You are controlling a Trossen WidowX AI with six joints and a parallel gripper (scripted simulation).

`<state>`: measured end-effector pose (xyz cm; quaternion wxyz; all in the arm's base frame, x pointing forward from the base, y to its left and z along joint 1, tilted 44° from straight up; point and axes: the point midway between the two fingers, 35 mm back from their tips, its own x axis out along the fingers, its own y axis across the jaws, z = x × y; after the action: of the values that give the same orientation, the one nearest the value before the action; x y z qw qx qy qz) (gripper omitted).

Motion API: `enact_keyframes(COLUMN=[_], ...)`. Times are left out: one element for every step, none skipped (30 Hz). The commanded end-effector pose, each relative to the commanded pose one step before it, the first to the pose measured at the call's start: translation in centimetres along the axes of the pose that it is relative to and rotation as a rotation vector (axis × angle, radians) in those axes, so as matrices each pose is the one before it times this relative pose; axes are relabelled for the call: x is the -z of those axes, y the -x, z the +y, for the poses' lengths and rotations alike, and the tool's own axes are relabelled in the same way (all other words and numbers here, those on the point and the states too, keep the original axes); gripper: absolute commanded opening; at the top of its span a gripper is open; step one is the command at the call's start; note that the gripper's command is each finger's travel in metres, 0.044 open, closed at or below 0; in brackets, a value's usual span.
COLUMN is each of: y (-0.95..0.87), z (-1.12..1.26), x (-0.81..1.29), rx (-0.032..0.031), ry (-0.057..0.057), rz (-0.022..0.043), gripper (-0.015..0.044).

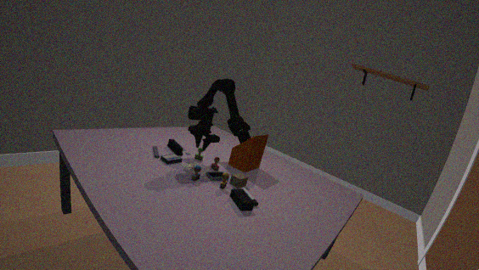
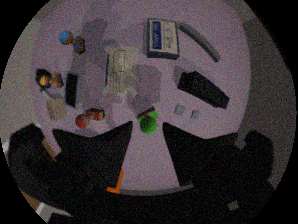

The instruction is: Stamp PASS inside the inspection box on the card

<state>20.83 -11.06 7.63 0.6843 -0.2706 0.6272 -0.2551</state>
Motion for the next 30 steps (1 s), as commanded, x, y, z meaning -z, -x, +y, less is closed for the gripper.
enact_keyframes(y=[-0.629, -0.162, -0.162, -0.161, -0.161, -0.161, -0.160, -0.160, -0.159, -0.159, -0.158, -0.158, -0.157, -0.157, -0.156, -0.156, -0.155, -0.155, -0.154, -0.122, -0.074, -0.025, 0.262, 0.000, 0.000, 0.000, 0.000, 0.000, 0.000, 0.000], z=[0.108, -0.007, -0.007, -0.008, -0.009, -0.010, -0.011, -0.011, -0.012, -0.013, -0.014, -0.014, -0.015, -0.016, -0.016, -0.017, -0.018, -0.018, -0.019, -0.015, -0.010, -0.003, -0.092, 0.000, 0.000, 0.000, 0.000, 0.000, 0.000, 0.000], x=[0.094, 0.006, 0.007, 0.008, 0.010, 0.011, 0.013, 0.014, 0.015, 0.017, 0.018, 0.020, 0.021, 0.023, 0.024, 0.026, 0.027, 0.029, 0.030, 0.025, 0.016, 0.005, -0.090, 0.000, 0.000, 0.000, 0.000, 0.000, 0.000, 0.000], rx=[-0.00395, 0.00020, 0.00023, 0.00026, 0.00029, 0.00033, 0.00036, 0.00039, 0.00042, 0.00046, 0.00049, 0.00052, 0.00055, 0.00059, 0.00062, 0.00065, 0.00069, 0.00072, 0.00075, 0.00062, 0.00039, 0.00013, 0.00312, 0.00000, 0.00000, 0.00000, 0.00000, 0.00000, 0.00000, 0.00000], ry=[0.0076, 0.0000, 0.0000, 0.0000, 0.0000, 0.0000, 0.0000, 0.0000, 0.0000, 0.0000, 0.0001, 0.0001, 0.0001, 0.0001, 0.0001, 0.0001, 0.0001, 0.0001, 0.0001, 0.0001, 0.0001, 0.0000, -0.0075, 0.0000, 0.0000, 0.0000, 0.0000, 0.0000, 0.0000, 0.0000], rz=[0.00344, -0.00005, -0.00005, -0.00005, -0.00006, -0.00006, -0.00006, -0.00006, -0.00006, -0.00006, -0.00005, -0.00005, -0.00005, -0.00005, -0.00005, -0.00004, -0.00004, -0.00004, -0.00003, -0.00002, -0.00001, 0.00000, -0.00118, 0.00000, 0.00000, 0.00000, 0.00000, 0.00000, 0.00000, 0.00000], gripper=[0.0213, 0.0213, 0.0213, 0.0213, 0.0213, 0.0213, 0.0213, 0.0213, 0.0213, 0.0213, 0.0213, 0.0213, 0.0213, 0.0213, 0.0213, 0.0213, 0.0213, 0.0213, 0.0213, 0.0213, 0.0213, 0.0213, 0.0207, 0.0200, 0.0193, 0.0187, 0.0180, 0.0173, 0.0167, 0.0160])
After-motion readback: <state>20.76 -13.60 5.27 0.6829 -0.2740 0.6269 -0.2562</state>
